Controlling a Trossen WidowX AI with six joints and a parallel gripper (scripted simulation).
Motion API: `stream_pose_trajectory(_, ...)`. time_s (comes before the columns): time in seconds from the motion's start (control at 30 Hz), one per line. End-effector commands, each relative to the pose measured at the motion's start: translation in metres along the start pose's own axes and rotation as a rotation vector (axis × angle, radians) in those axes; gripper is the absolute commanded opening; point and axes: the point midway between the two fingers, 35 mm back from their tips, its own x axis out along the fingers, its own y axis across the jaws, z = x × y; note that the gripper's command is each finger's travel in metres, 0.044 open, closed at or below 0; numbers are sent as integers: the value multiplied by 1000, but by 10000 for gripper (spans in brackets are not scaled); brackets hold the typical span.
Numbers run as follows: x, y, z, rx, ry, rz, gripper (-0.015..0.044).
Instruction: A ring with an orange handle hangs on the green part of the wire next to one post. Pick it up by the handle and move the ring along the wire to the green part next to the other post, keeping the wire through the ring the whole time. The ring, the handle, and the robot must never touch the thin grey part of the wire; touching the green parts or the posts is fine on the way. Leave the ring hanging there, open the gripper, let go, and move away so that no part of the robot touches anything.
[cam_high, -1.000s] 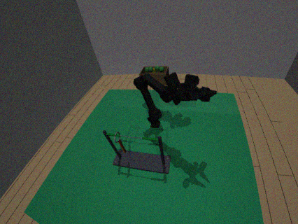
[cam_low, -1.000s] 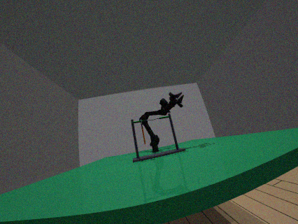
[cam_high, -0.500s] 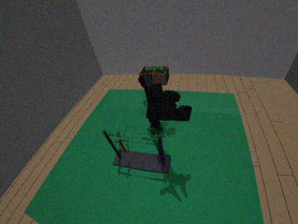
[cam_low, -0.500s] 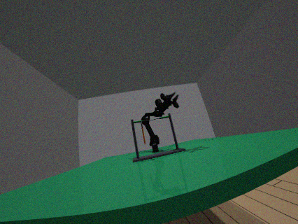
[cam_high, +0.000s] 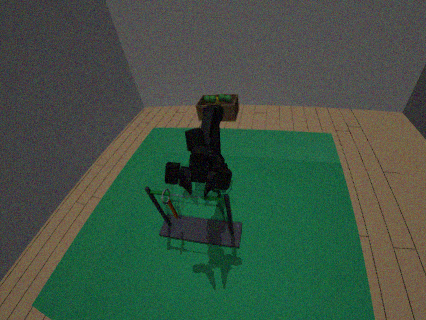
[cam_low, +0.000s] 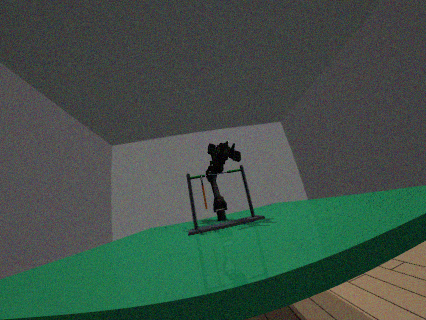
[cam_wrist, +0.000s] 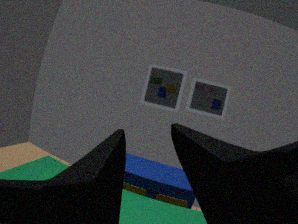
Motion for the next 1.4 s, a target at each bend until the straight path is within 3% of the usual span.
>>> stream_pose_trajectory(0.0,-10,-27,-17,15,49,-64,160)
stream_pose_trajectory(0.37,-59,-116,-60,51,188,-309,160)
stream_pose_trajectory(0.8,-150,-194,-100,117,329,-589,160)
stream_pose_trajectory(1.37,-219,-143,-182,174,508,-452,160)
